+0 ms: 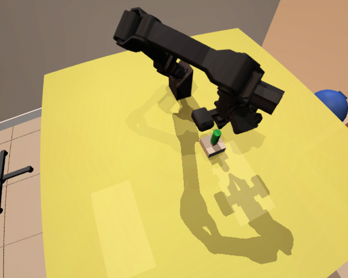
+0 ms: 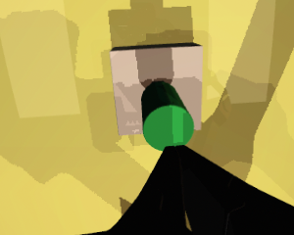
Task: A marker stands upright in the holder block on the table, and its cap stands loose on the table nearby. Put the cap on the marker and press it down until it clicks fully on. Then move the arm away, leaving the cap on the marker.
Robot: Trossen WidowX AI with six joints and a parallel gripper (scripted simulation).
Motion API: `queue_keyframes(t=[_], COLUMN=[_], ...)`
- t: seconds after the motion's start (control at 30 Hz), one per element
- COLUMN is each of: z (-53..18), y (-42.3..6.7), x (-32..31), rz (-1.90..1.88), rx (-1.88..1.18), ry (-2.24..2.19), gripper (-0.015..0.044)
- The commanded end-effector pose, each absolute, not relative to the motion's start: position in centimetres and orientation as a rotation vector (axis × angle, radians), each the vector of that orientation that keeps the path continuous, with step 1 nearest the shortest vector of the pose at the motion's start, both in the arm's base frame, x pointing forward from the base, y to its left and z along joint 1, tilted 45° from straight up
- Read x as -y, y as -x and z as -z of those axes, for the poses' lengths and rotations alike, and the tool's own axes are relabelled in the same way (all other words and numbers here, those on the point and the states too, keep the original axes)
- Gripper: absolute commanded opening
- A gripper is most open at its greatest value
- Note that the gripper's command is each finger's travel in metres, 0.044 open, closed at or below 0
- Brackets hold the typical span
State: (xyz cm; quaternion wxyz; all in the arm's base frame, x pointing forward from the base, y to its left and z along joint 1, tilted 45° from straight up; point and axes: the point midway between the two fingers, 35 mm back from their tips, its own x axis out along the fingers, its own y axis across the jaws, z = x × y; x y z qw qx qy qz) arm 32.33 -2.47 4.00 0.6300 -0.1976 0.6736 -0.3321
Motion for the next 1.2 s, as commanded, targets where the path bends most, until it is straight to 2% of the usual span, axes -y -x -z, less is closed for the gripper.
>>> queue_keyframes(t=[0.0,0.77,1.03,1.17], z=[-3.7,-1.3,-2.0,-4.5], y=[-32.2,-31.9,-32.2,-33.0], x=[2.9,5.1,4.2,1.6], rz=[0.758,0.760,0.749,0.730], rx=[-1.543,-1.543,-1.537,-1.539], ry=[0.461,0.462,0.454,0.452], gripper=[0.0000,0.0000,0.0000,0.0000])
